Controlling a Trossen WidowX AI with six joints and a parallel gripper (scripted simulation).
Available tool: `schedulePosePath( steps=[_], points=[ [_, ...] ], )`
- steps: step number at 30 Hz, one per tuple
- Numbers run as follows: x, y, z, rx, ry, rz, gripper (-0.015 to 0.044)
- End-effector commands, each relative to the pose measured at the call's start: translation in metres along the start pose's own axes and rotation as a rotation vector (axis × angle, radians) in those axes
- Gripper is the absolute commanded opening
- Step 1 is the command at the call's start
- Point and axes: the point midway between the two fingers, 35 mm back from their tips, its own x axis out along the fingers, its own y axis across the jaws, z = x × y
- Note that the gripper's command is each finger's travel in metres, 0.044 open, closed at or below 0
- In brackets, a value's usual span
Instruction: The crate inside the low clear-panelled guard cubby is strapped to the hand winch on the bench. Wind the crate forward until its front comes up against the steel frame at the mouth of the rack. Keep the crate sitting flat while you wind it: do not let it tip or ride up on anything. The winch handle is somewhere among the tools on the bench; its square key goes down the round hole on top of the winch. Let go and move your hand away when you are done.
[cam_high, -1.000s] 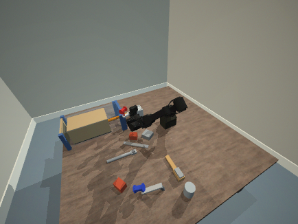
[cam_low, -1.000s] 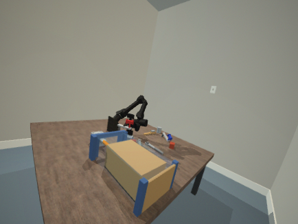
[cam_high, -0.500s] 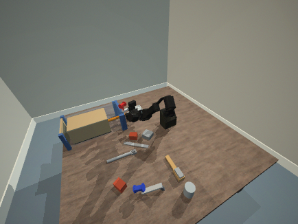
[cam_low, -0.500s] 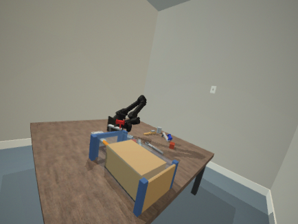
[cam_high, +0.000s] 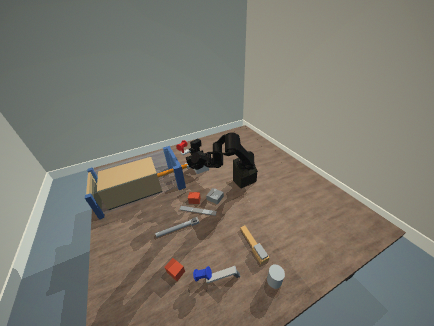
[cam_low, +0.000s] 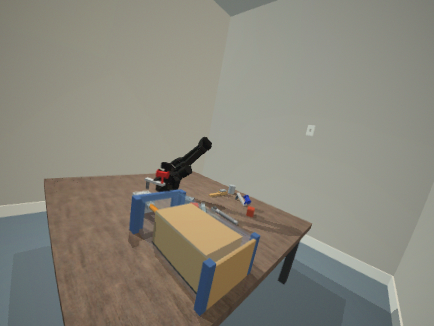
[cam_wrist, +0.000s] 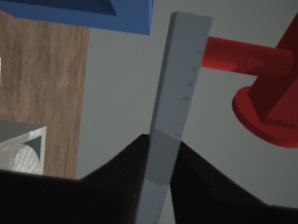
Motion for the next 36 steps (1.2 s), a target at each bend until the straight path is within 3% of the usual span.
schedulePosePath(
  steps=[1,36],
  points=[
    [0.005,-0.004,-0.012,-0.006,0.002,-0.019,0.0],
    [0.01,0.029,-0.014,-0.032,-0.025,-0.034,0.0]
  ],
)
